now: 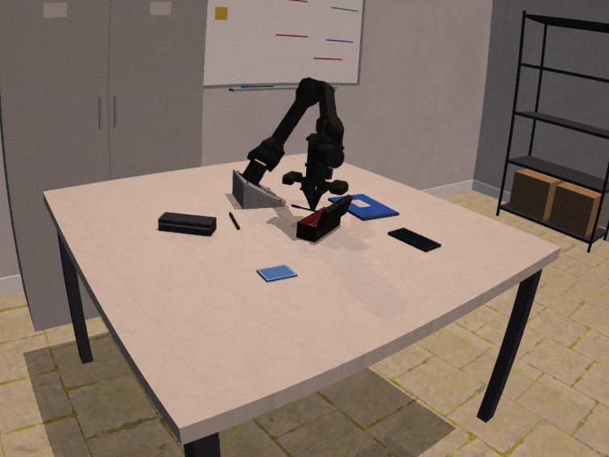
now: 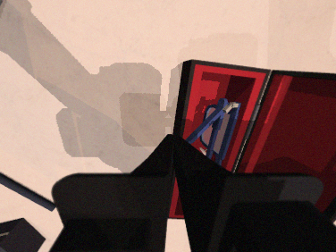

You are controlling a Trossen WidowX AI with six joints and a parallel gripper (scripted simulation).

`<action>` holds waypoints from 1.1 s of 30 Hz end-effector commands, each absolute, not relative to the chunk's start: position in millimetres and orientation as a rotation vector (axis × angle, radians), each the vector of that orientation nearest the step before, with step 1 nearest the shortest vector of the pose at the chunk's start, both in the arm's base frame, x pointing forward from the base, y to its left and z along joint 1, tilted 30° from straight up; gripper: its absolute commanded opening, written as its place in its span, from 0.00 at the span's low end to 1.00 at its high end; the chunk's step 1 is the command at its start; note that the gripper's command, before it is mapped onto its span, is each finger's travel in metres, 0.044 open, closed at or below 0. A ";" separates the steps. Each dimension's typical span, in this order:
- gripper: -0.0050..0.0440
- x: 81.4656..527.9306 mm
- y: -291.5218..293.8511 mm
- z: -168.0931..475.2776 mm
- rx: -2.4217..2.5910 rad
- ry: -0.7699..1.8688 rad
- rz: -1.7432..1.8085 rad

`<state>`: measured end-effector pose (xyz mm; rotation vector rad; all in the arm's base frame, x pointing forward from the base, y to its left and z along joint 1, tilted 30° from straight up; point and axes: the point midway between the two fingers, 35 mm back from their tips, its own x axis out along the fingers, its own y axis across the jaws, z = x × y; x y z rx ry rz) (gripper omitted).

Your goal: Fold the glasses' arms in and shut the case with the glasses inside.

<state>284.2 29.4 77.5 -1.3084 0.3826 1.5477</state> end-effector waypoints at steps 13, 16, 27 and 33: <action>0.10 296.7 23.3 77.1 -1.311 0.376 1.541; 0.10 299.2 22.0 76.7 -1.311 0.376 1.541; 0.10 305.3 15.3 73.8 -1.311 0.376 1.541; 0.10 309.6 10.1 71.4 -1.311 0.376 1.541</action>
